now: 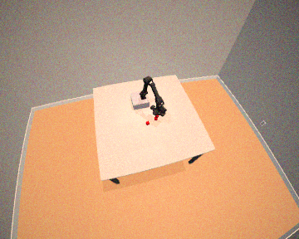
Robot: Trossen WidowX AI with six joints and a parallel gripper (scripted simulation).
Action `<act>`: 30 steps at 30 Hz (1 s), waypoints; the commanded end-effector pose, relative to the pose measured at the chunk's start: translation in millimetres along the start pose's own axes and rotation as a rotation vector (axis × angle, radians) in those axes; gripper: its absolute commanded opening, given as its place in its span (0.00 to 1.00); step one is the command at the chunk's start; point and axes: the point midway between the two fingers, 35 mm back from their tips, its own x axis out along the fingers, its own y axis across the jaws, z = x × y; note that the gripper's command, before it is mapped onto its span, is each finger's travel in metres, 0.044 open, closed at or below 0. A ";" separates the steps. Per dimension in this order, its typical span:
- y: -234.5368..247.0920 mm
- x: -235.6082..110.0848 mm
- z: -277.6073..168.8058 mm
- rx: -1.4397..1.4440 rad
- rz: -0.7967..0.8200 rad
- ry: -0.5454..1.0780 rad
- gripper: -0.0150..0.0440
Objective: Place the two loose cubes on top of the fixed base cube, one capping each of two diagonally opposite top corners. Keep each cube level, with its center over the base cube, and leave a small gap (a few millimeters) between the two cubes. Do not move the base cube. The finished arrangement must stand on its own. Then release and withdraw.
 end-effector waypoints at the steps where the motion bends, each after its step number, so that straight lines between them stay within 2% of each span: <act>1: 1.6 -4.5 0.5 0.003 0.006 -0.002 0.60; 3: 1.6 -4.5 0.5 0.003 0.006 -0.002 0.60; 5: 0.5 -3.8 6.1 0.016 0.004 -0.003 0.69; 6: 0.2 -6.3 13.6 0.035 0.007 -0.007 0.70; 16: -18.8 -35.9 97.9 0.258 0.015 -0.030 0.70; 23: -37.3 -50.3 134.5 0.362 0.006 -0.016 0.70; 27: -36.7 -42.0 135.1 0.362 0.006 -0.016 0.70; 30: -36.3 -6.1 136.0 0.362 0.006 -0.016 0.70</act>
